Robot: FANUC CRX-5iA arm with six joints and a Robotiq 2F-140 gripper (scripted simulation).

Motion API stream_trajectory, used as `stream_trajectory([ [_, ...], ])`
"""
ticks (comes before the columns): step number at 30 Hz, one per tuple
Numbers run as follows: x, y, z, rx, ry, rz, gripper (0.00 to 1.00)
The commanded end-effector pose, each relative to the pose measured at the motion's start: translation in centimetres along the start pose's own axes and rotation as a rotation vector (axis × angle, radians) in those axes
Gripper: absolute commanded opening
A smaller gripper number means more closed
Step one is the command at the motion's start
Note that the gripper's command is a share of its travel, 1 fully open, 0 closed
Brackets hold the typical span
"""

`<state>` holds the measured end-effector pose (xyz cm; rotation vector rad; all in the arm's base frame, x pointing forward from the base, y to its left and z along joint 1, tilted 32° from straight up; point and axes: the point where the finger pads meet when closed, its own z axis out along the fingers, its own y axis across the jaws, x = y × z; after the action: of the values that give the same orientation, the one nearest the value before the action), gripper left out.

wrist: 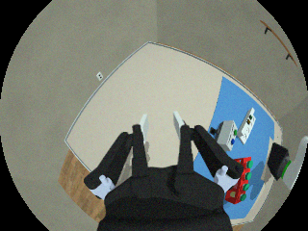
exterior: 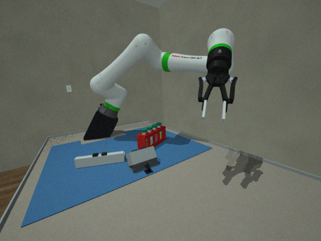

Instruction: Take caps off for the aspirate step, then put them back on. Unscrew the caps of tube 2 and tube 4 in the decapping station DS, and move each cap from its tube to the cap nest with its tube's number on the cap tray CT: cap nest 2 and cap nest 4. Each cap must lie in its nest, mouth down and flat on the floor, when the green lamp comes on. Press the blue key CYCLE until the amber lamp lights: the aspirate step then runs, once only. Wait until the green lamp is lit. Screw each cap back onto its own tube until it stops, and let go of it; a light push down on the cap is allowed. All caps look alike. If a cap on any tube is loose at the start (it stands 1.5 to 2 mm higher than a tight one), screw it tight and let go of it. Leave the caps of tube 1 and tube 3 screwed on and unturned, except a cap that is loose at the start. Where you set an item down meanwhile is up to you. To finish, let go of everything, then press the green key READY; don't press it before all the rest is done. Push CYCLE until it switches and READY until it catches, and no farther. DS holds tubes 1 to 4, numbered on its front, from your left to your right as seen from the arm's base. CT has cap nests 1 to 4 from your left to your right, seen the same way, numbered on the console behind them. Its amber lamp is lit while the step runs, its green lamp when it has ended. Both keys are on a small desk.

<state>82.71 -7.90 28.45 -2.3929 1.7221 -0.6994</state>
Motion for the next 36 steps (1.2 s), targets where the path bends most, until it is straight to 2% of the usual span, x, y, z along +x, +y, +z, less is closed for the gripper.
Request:
stream_trajectory([
  [1,0.6,1.6,-0.1,-0.008,-0.024,0.002,0.35],
  [4,0.7,3.1,0.4,-0.008,-0.024,0.002,0.35],
  [8,0.7,3.1,0.4,-0.008,-0.024,0.002,0.35],
  [10,0.7,4.0,0.6,-0.041,-0.082,0.001,0.35],
  [11,0.7,4.5,0.7,-0.043,-0.086,0.001,0.35],
  [17,0.8,7.4,1.4,-0.043,-0.086,0.001,0.35],
  [20,0.8,7.4,1.4,-0.043,-0.086,0.001,0.35],
  [22,0.7,8.4,1.6,-0.070,-0.147,0.003,0.35],
  [32,0.5,11.8,2.2,-0.071,-0.150,0.003,0.35],
  [34,0.4,12.8,2.3,-0.092,-0.213,0.010,0.35],
  [36,0.2,13.8,2.4,-0.093,-0.215,0.010,0.35],
])
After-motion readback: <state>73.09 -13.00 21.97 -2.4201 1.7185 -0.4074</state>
